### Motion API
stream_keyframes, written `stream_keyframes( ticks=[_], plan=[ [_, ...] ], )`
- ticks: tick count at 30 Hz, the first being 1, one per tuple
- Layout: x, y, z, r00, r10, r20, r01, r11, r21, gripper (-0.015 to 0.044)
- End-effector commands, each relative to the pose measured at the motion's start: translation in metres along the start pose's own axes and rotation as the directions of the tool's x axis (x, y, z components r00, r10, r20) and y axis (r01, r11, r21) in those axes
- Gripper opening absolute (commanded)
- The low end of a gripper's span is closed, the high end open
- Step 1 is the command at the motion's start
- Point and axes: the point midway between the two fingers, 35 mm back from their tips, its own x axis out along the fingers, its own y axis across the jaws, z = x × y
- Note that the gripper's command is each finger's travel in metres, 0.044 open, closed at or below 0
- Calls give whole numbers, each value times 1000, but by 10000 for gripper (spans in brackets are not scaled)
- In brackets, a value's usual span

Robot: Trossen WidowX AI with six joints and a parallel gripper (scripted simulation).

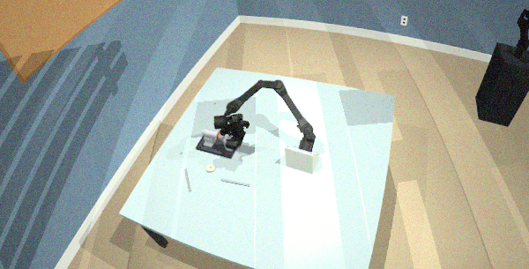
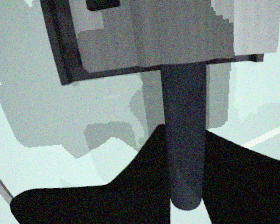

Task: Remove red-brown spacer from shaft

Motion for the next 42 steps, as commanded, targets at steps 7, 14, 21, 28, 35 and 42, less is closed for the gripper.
stream_keyframes(
  ticks=[7, 14, 21, 28, 35, 42],
  plan=[
    [0, 1, -2, 1000, 5, -2, -5, 1000, 2, 0],
    [0, 1, -3, 1000, 5, -2, -5, 1000, 2, 0],
    [0, 1, -4, 1000, 5, -2, -5, 1000, 2, 0],
    [0, 1, -5, 1000, 5, -3, -5, 1000, 2, 0],
    [0, 1, -6, 1000, 5, -3, -5, 1000, 1, 0],
    [0, 1, -7, 1000, 5, -3, -5, 1000, 1, 0]
  ],
)
